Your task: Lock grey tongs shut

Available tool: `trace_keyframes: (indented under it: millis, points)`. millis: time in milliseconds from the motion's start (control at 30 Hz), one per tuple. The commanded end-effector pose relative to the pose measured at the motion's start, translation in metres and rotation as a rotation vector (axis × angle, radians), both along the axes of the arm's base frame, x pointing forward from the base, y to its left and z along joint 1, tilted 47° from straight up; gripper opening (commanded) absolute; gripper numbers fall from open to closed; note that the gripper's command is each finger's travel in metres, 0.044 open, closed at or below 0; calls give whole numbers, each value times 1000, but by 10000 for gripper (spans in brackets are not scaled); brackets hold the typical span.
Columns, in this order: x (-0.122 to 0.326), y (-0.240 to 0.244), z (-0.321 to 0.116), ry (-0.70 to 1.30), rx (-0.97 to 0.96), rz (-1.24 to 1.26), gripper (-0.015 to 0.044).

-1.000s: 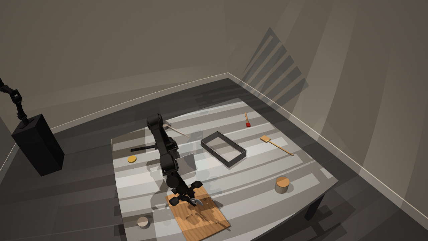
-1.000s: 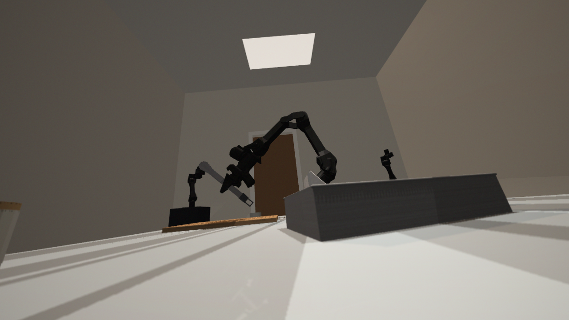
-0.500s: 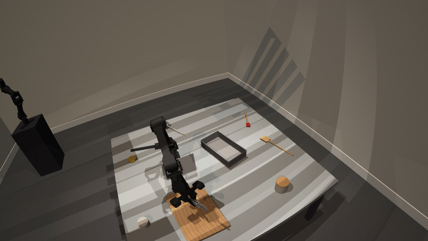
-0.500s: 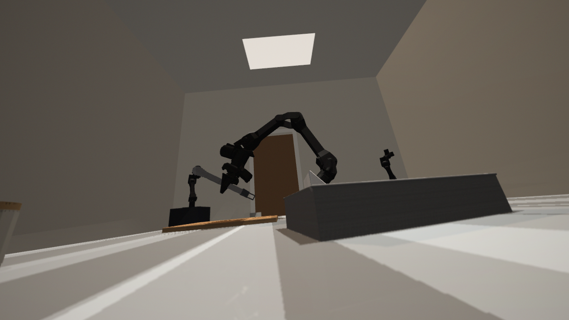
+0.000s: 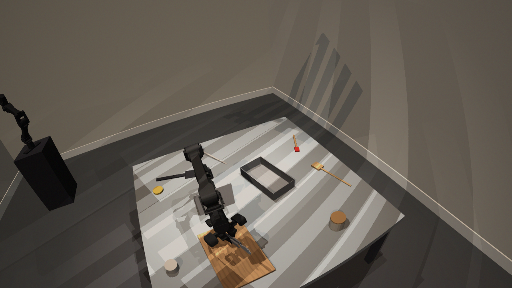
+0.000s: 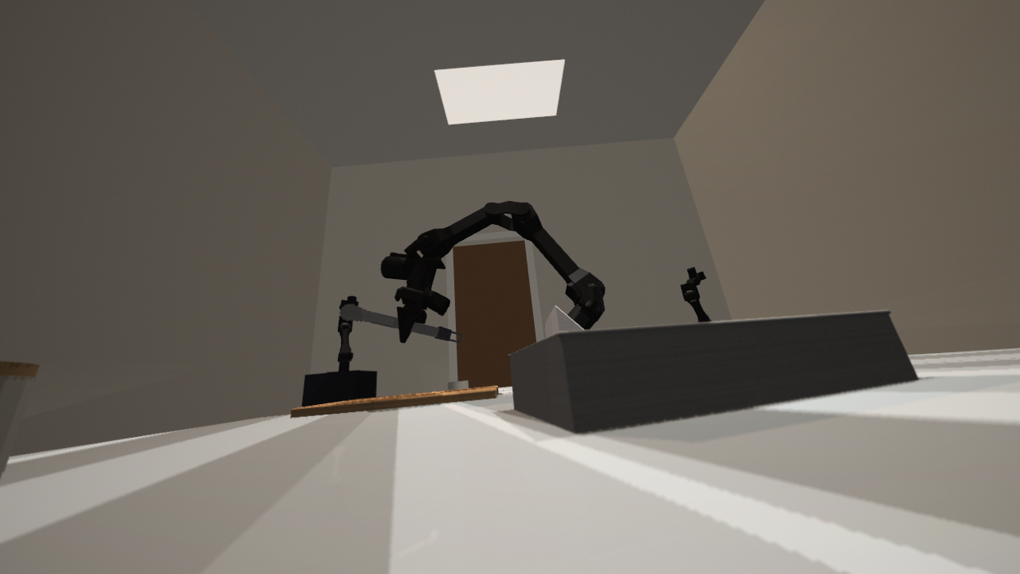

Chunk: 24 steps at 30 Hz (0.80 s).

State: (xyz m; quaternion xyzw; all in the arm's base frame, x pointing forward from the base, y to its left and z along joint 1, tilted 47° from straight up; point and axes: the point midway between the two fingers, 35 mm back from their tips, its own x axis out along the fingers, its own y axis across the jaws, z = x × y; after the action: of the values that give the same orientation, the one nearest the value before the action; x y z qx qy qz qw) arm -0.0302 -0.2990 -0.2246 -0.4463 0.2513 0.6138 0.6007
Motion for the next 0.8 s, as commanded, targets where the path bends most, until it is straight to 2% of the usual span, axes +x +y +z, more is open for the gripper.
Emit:
trace_keyframes:
  millis: [0, 467, 767]
  points:
    - [1, -6, 7, 22, 45, 20, -150]
    - [4, -7, 32, 74, 234, 88, -150]
    - [4, -7, 33, 76, 243, 92, -150]
